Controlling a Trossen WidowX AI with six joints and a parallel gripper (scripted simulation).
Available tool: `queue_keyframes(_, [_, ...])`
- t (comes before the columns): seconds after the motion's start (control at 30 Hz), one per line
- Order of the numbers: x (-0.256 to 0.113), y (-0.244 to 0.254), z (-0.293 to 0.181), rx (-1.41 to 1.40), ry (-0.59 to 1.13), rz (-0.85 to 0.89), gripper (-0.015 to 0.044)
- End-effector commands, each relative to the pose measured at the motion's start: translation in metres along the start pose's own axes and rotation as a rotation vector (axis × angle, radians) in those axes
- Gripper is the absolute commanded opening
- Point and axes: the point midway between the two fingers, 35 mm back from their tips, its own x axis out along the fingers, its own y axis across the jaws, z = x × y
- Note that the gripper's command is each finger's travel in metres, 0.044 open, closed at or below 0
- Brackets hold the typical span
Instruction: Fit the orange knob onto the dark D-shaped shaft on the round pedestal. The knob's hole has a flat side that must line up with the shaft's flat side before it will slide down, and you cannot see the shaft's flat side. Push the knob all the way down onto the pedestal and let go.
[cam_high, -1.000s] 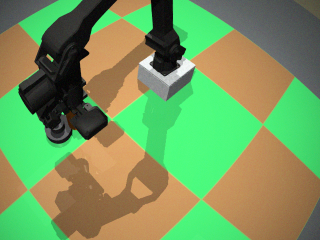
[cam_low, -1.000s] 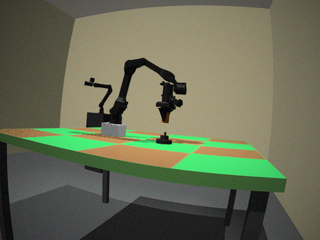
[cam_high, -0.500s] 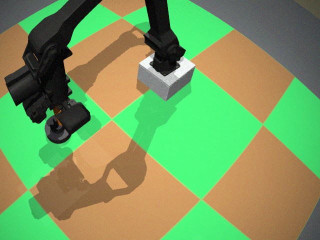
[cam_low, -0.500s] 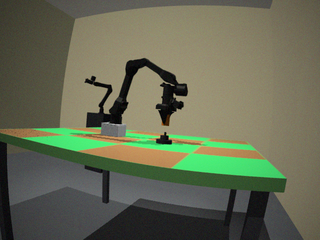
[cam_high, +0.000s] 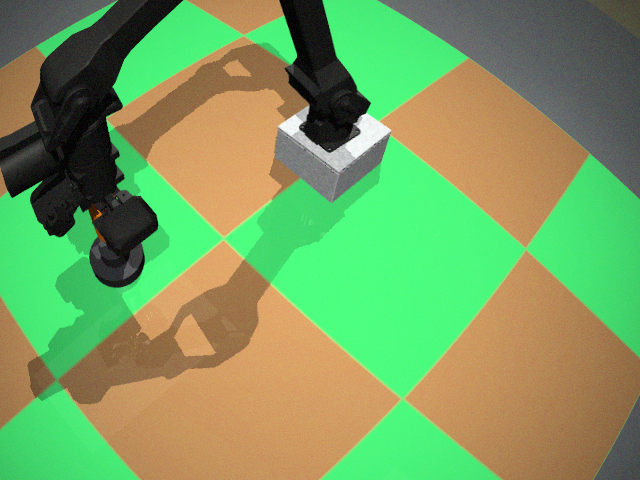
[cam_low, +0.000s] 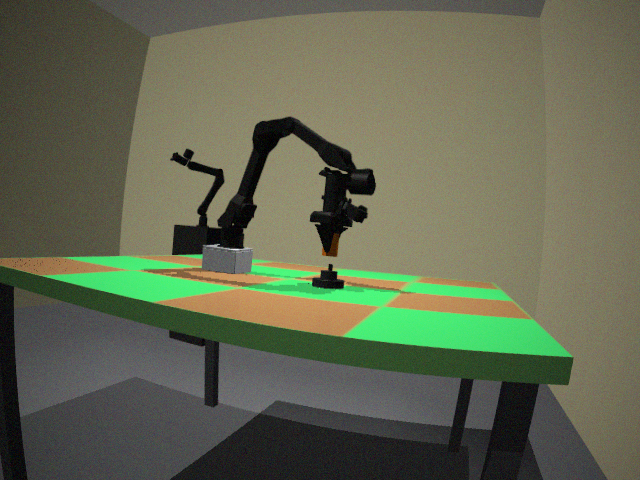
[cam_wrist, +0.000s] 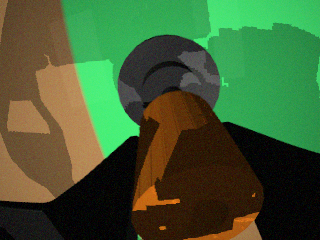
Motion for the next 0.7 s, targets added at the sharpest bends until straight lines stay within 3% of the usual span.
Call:
queue_keyframes(0.0, [0.002,-0.001,0.003,-0.004,-0.01,-0.001,0.0])
queue_keyframes(0.23, [0.023,-0.001,0.002,-0.004,-0.01,-0.001,0.0])
queue_keyframes(0.67, [0.018,-0.001,0.006,-0.002,-0.011,-0.001,0.0])
